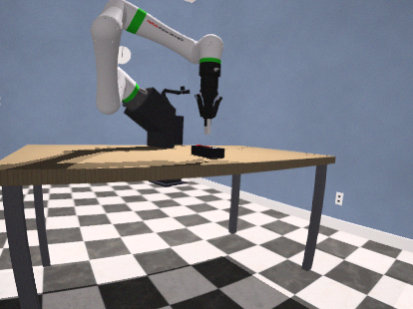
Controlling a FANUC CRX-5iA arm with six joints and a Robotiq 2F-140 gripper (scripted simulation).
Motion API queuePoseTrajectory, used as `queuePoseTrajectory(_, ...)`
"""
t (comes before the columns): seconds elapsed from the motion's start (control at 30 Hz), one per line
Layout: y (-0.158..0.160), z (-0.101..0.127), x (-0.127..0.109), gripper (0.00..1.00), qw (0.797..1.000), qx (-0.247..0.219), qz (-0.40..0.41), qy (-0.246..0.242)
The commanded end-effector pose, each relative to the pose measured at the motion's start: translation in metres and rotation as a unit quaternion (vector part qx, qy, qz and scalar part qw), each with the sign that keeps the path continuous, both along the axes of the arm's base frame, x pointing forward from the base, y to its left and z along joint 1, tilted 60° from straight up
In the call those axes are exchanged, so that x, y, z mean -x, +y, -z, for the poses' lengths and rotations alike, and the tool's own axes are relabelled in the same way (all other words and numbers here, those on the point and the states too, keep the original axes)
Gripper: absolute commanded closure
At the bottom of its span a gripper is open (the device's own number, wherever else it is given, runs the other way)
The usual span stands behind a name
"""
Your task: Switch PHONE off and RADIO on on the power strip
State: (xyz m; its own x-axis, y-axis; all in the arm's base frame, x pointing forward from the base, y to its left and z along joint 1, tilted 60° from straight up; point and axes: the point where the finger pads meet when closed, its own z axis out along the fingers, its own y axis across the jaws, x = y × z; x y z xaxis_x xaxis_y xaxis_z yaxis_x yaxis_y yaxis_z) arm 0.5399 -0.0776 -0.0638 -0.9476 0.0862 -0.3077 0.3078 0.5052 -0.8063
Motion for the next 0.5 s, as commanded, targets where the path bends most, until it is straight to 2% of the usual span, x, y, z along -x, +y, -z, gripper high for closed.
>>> queuePoseTrajectory(0.0,-0.0002,0.0003,-0.0001,1.0,1.0,0.0,0.0,0.0)
queuePoseTrajectory(0.47,-0.0076,0.0047,-0.0009,1.0,1.0,0.0,0.0,0.0)
